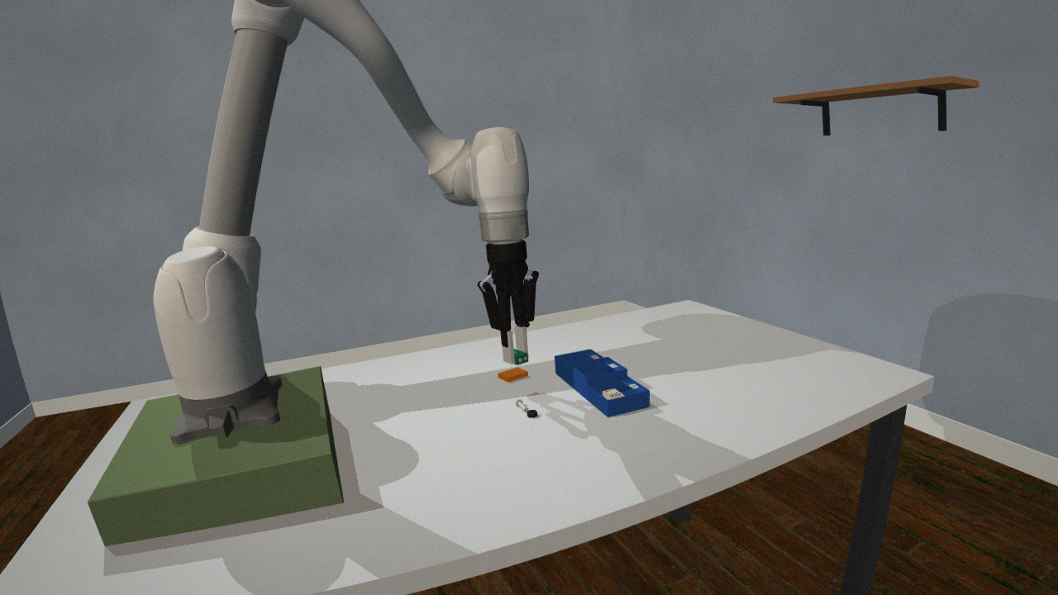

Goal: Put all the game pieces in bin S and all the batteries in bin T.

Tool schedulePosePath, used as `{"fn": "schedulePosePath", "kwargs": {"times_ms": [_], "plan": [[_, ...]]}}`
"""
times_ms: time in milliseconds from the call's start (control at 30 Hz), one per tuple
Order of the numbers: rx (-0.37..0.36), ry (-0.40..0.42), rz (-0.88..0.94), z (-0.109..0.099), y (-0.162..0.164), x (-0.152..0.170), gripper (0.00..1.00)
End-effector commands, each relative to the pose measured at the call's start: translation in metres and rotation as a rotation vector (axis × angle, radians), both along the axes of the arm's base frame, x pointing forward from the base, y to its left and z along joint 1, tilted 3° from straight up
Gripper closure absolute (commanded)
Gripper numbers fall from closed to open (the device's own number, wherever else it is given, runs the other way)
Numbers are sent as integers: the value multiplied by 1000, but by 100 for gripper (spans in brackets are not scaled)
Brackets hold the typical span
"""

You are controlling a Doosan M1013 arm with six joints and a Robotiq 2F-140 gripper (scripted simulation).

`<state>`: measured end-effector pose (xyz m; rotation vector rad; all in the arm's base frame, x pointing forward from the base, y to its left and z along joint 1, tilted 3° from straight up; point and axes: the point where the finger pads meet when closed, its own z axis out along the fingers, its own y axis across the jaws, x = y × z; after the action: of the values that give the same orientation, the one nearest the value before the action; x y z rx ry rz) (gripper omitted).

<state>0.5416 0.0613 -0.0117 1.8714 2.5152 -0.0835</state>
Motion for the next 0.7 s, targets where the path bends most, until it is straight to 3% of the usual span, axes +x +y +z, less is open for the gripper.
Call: {"fn": "schedulePosePath", "kwargs": {"times_ms": [0, 400, 667], "plan": [[0, 0, 0, 1, 0, 0, 87], [0, 0, 0, 7, 0, 0, 87], [0, 0, 0, 7, -20, 30, 87]]}}
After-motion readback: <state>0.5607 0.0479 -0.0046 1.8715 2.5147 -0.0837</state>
